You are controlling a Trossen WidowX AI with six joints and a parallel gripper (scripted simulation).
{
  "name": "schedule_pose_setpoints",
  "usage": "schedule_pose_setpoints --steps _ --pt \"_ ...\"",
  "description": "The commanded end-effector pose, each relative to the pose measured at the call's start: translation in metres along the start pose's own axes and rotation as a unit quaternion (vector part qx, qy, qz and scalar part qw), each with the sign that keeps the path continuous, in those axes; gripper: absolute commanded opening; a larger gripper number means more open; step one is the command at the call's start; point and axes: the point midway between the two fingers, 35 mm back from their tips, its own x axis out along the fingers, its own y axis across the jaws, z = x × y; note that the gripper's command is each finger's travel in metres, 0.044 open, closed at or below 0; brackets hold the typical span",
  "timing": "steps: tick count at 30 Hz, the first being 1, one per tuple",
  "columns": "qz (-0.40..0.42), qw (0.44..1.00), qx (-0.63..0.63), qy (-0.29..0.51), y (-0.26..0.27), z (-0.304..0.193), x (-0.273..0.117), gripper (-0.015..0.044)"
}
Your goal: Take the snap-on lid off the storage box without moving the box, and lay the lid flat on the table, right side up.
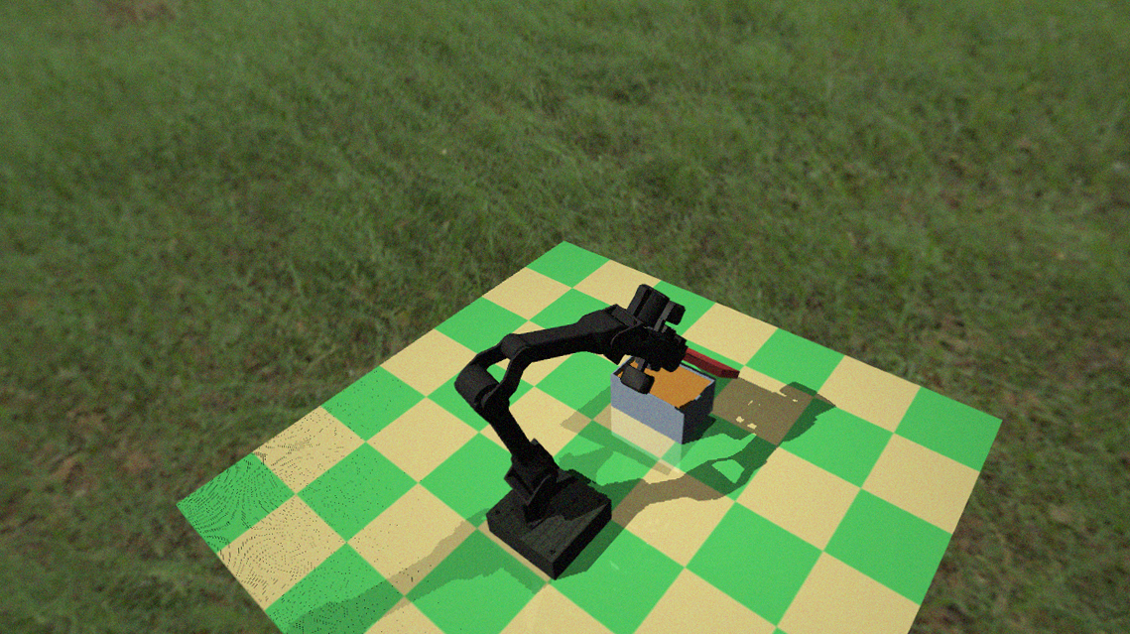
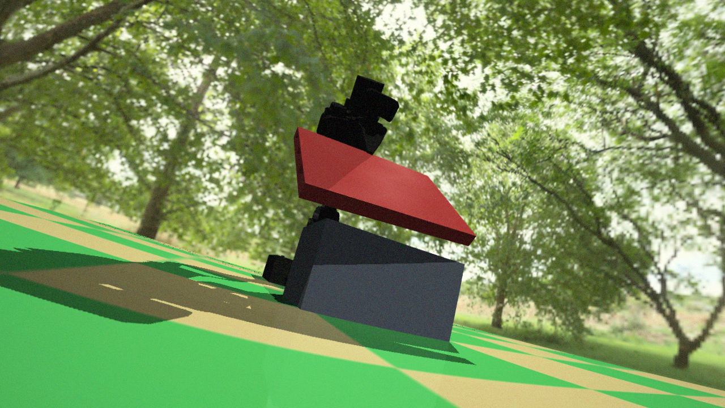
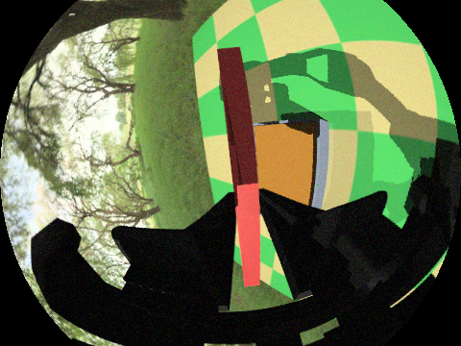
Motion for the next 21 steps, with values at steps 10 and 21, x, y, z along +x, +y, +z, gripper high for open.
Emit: schedule_pose_setpoints --steps 10,21 --pt "0.005 1.0 -0.004 0.001 0.002 0.024 -0.003 0.0" --pt "0.004 1.0 -0.005 0.0 0.001 0.046 -0.004 0.0"
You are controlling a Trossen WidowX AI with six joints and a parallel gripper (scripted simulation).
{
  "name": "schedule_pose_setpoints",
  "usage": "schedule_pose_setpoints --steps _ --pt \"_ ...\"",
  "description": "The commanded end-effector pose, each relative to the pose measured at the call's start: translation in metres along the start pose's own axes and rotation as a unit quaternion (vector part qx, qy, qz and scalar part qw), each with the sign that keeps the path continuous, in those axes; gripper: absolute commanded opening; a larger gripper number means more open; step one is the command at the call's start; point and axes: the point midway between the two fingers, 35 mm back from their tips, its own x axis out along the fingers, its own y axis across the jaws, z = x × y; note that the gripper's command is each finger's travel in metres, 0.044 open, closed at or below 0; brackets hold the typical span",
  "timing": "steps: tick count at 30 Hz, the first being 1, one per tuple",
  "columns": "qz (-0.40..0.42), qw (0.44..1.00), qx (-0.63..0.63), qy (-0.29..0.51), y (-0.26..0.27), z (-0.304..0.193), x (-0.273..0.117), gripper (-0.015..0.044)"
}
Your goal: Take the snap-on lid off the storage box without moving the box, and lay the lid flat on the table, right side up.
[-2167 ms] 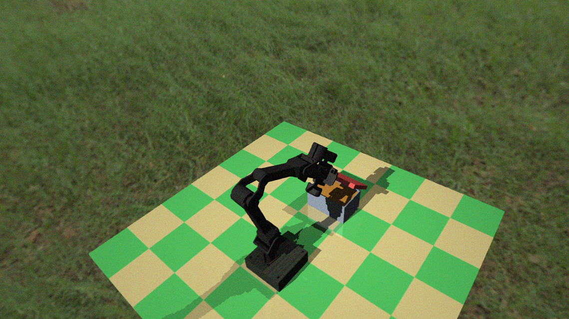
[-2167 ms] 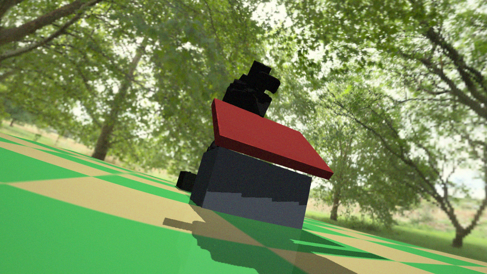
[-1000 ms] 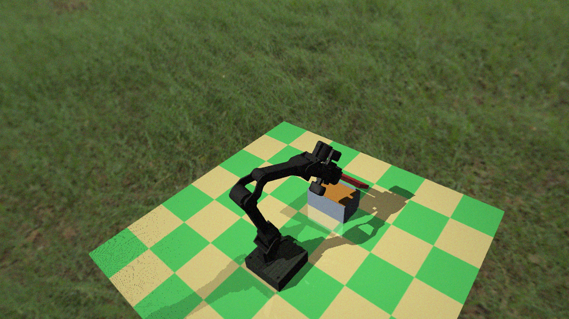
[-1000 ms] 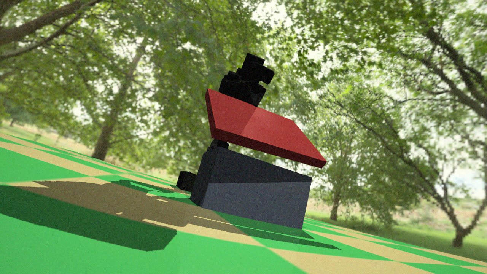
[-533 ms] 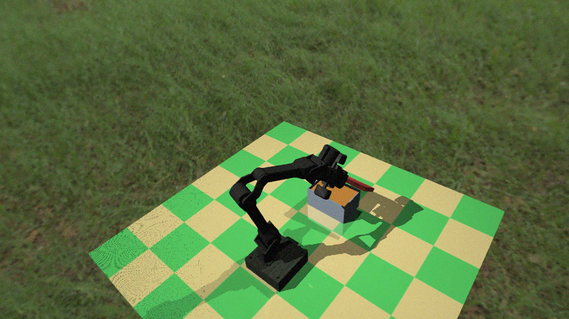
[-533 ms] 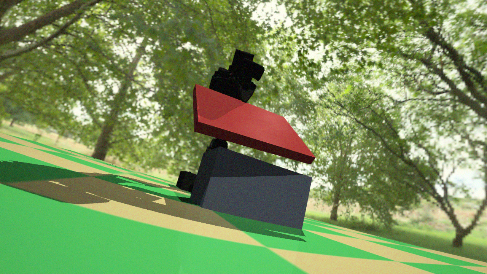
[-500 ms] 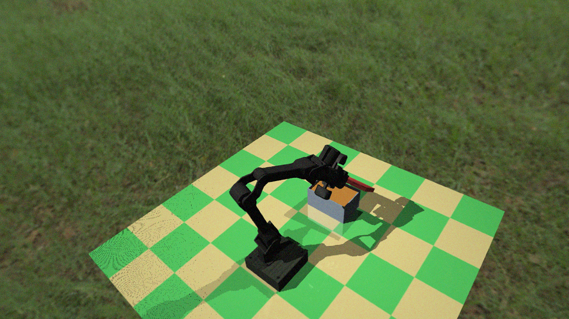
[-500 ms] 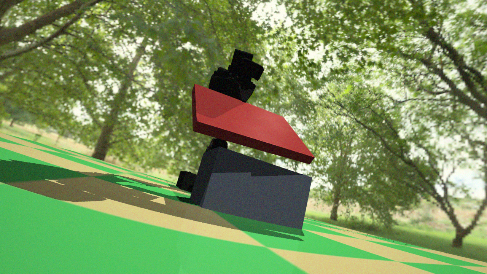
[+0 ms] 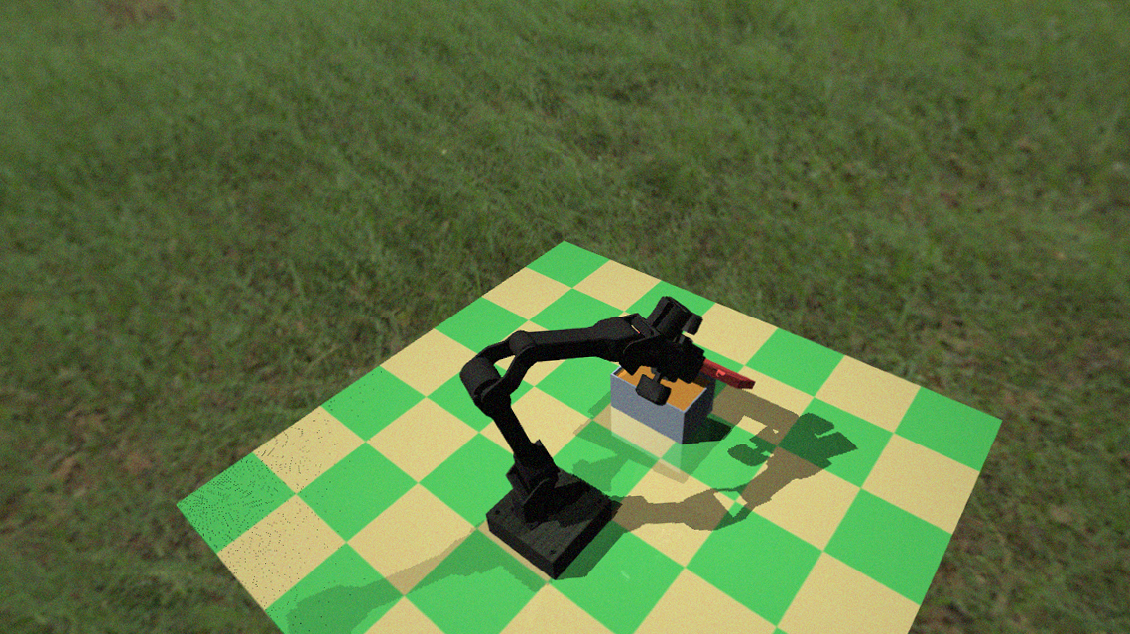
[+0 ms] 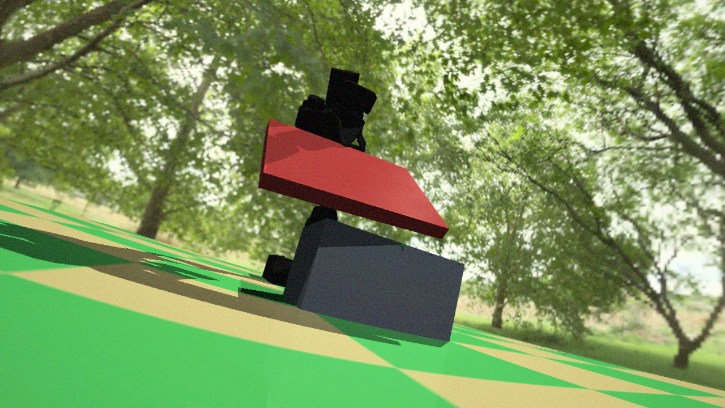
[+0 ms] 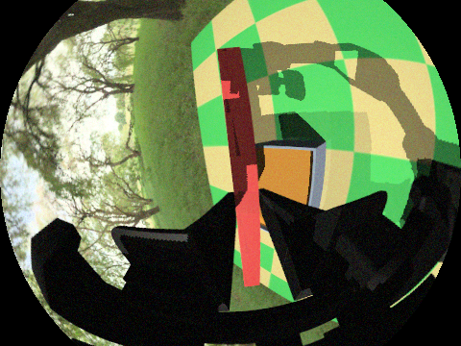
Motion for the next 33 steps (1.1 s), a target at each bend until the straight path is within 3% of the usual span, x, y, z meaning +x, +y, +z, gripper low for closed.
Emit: schedule_pose_setpoints --steps 1,33 --pt "0.007 1.0 -0.004 0.001 0.005 0.007 -0.002 0.0" --pt "0.006 1.0 -0.007 -0.001 0.001 0.07 -0.007 0.0"
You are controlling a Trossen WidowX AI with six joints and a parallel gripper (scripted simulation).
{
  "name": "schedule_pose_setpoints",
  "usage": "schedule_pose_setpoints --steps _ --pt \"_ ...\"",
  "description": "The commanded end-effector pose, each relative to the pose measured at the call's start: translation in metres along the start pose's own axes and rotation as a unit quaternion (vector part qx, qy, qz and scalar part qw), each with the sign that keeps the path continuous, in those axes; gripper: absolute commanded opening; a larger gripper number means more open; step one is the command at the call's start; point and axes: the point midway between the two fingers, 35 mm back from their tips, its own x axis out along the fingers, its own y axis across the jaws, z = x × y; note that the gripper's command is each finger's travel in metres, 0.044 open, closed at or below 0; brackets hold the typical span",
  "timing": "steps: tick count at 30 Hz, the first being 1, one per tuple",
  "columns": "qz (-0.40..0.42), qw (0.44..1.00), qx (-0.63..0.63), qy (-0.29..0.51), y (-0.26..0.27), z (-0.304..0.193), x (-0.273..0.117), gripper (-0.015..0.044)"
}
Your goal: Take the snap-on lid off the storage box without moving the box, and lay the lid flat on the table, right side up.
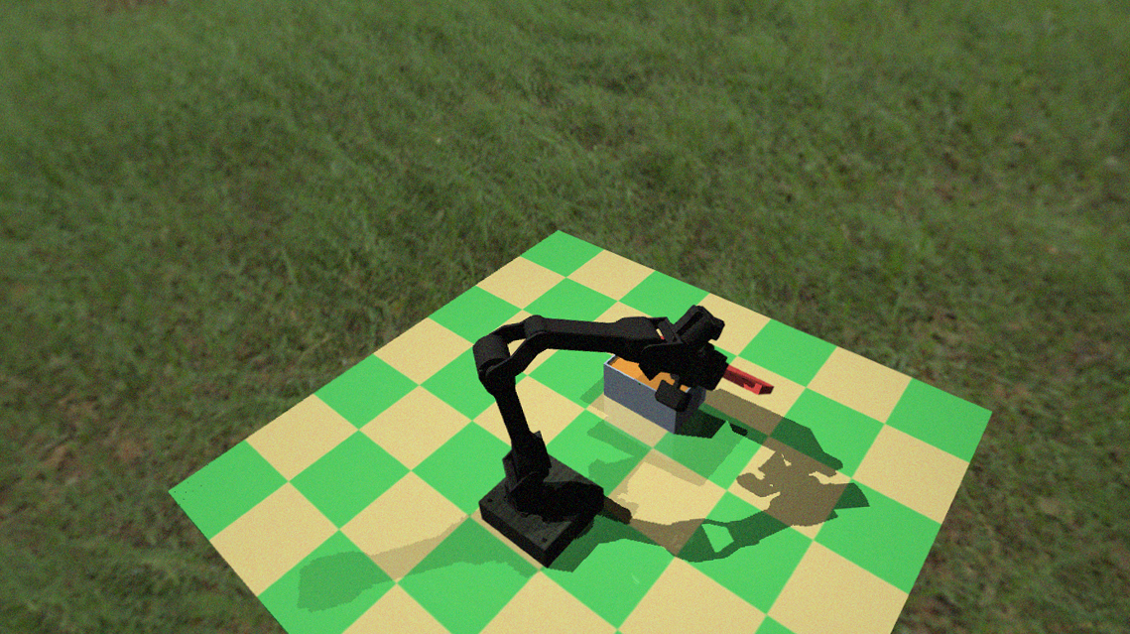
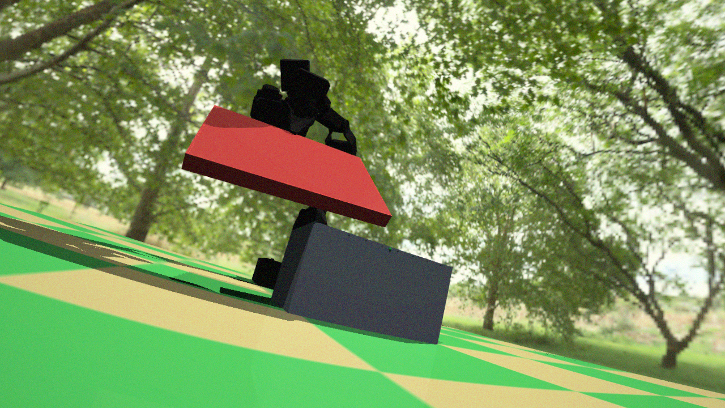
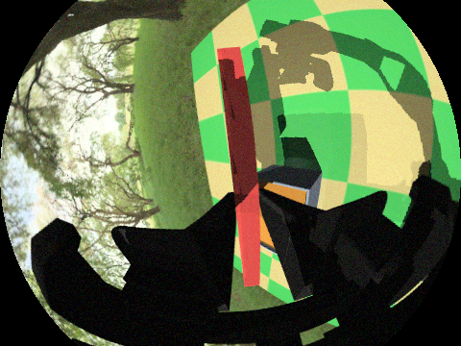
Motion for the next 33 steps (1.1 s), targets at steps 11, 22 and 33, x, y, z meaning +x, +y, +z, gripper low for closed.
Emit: schedule_pose_setpoints --steps 11,22,33 --pt "0.006 1.0 -0.006 0.0 0.003 0.027 -0.003 0.0" --pt "0.006 1.0 -0.007 0.0 0.002 0.049 -0.005 0.0" --pt "0.006 1.0 -0.007 -0.001 0.001 0.071 -0.007 0.0"
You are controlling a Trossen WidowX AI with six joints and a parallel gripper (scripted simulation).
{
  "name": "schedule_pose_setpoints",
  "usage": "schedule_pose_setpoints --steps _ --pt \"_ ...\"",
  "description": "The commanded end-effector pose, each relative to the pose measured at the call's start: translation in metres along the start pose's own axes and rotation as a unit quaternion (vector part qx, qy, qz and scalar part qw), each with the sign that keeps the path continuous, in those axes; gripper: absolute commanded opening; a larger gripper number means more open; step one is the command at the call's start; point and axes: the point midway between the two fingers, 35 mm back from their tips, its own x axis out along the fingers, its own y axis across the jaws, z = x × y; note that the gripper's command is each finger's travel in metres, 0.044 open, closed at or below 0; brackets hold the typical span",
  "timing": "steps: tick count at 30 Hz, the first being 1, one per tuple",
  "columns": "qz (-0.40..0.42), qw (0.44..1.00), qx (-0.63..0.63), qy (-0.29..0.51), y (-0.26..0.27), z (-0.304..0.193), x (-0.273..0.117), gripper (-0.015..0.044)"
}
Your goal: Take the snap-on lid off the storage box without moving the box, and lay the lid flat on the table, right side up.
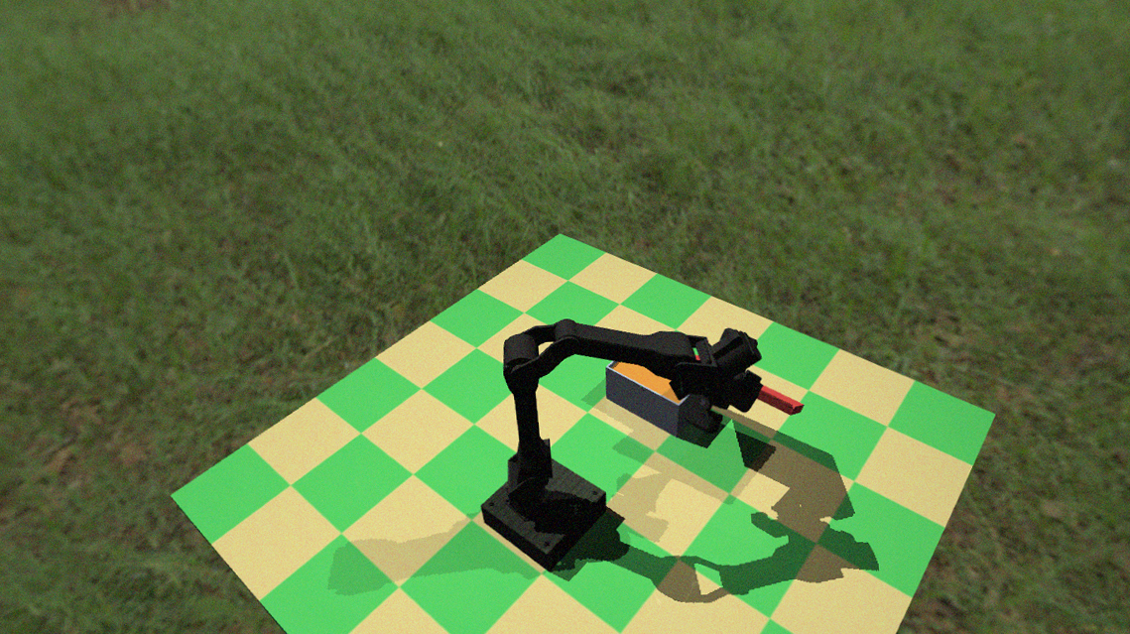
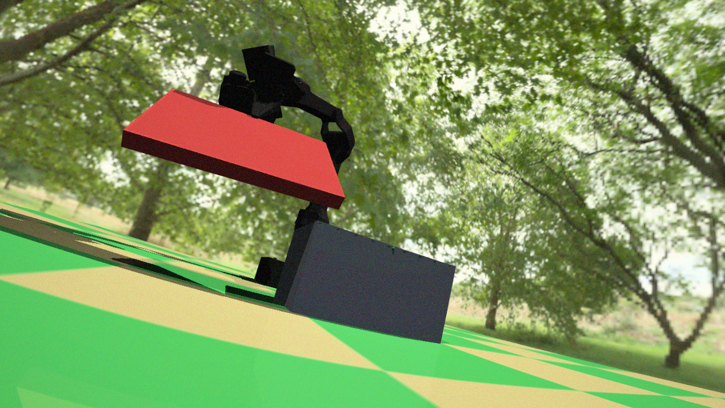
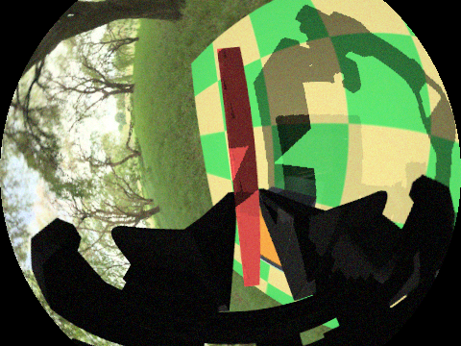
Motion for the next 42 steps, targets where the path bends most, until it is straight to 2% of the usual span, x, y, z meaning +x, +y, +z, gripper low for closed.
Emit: schedule_pose_setpoints --steps 1,42 --pt "0.006 1.0 -0.006 0.001 0.004 0.007 -0.002 0.0" --pt "0.006 1.0 -0.008 -0.002 0.001 0.084 -0.008 0.0"
